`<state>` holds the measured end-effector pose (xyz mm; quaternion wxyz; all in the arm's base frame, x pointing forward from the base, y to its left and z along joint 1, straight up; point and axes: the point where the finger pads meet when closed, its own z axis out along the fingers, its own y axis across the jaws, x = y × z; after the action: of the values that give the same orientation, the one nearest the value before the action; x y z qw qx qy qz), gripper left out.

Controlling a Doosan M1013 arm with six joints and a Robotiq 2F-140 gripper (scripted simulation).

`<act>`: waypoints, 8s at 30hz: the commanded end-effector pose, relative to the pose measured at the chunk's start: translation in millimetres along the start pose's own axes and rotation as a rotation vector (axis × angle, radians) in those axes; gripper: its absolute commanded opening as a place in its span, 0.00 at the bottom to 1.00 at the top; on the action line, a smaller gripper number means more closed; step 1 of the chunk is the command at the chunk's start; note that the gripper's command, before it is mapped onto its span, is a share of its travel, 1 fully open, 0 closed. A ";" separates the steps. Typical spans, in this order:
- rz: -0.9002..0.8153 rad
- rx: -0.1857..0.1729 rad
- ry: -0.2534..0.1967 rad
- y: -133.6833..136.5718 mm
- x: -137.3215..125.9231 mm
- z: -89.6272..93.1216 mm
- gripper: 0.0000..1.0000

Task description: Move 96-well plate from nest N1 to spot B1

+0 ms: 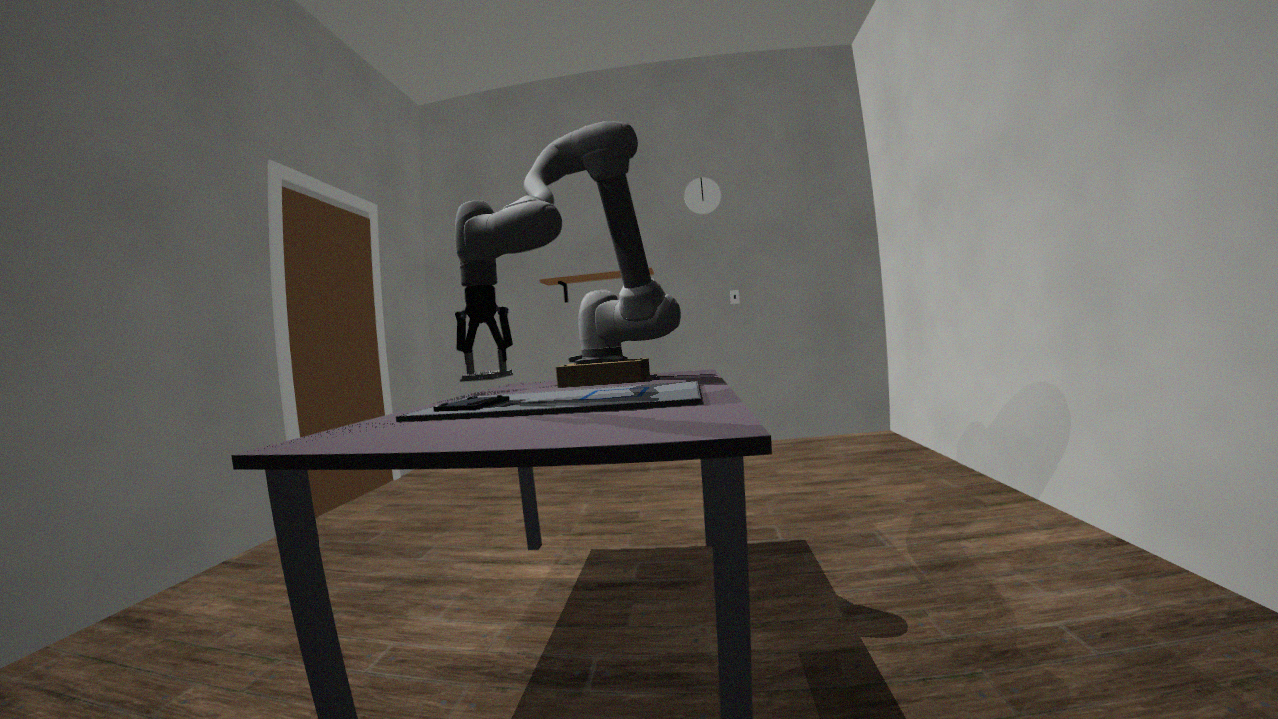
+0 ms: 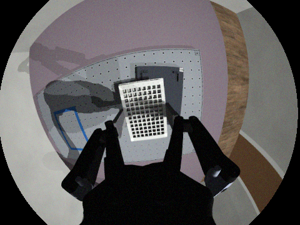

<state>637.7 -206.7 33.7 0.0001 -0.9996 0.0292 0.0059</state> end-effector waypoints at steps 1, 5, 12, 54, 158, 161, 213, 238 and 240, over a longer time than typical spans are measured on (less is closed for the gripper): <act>0.004 0.001 0.008 -13.6 -1.7 -2.1 0.00; 0.004 0.001 0.008 -23.4 -3.9 -1.7 0.00; 0.004 0.001 0.008 -42.9 -8.2 -1.1 0.00; 0.004 0.001 0.008 -166.4 -35.7 3.2 0.00; 0.004 0.001 0.008 -315.5 -66.5 26.5 0.00; 0.004 0.001 0.008 -315.4 -66.7 29.8 0.00; 0.004 0.001 0.008 -315.0 -68.6 59.2 0.00; 0.004 0.001 0.008 -314.9 -68.7 59.2 0.00; 0.004 0.001 0.008 -314.9 -68.7 59.2 0.00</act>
<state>588.3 110.0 -21.3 -0.0009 -0.9996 0.0286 0.0005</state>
